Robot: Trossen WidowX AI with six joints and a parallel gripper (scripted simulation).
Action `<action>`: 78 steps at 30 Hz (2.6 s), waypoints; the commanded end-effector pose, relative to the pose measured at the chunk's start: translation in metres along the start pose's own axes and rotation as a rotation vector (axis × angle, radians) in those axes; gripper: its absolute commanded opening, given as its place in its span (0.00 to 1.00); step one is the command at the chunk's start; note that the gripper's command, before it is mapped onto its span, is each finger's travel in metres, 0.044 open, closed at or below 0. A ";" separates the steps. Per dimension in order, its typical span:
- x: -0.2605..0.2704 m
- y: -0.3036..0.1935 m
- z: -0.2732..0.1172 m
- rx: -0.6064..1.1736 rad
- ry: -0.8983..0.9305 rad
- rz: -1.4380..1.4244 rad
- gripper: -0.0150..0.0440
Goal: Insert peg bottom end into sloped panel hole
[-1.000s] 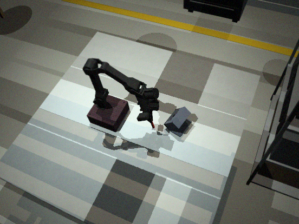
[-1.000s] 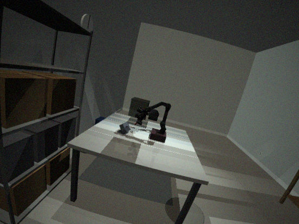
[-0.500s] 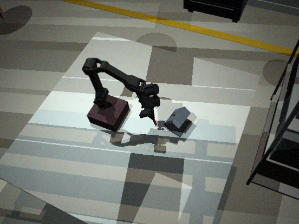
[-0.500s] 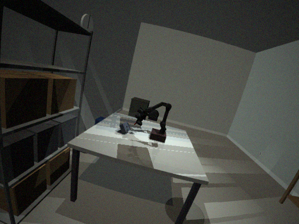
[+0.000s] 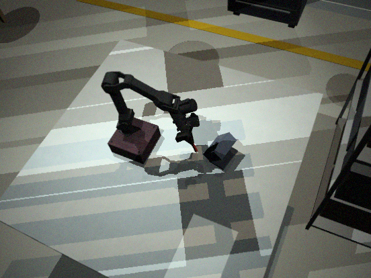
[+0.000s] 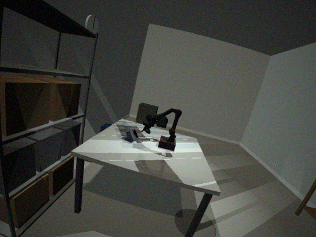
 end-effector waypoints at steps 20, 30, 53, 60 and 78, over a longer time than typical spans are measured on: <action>0.026 0.010 -0.014 -0.095 -0.036 -0.121 0.25; 0.036 0.014 -0.021 -0.140 -0.051 -0.166 0.25; 0.060 0.022 -0.039 -0.243 -0.085 -0.262 0.25; 0.063 0.024 -0.038 -0.255 -0.089 -0.272 0.25; 0.066 0.035 -0.020 -0.278 -0.096 -0.290 0.25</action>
Point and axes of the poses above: the point midway between the two fingers, 35 mm back from their tips, its own z axis out along the fingers, its own x axis across the jaws, y = z × x, the point moved 3 cm from there along -z, back along the fingers, and after that the axes turned 2 degrees about -z, right-handed, at the moved point
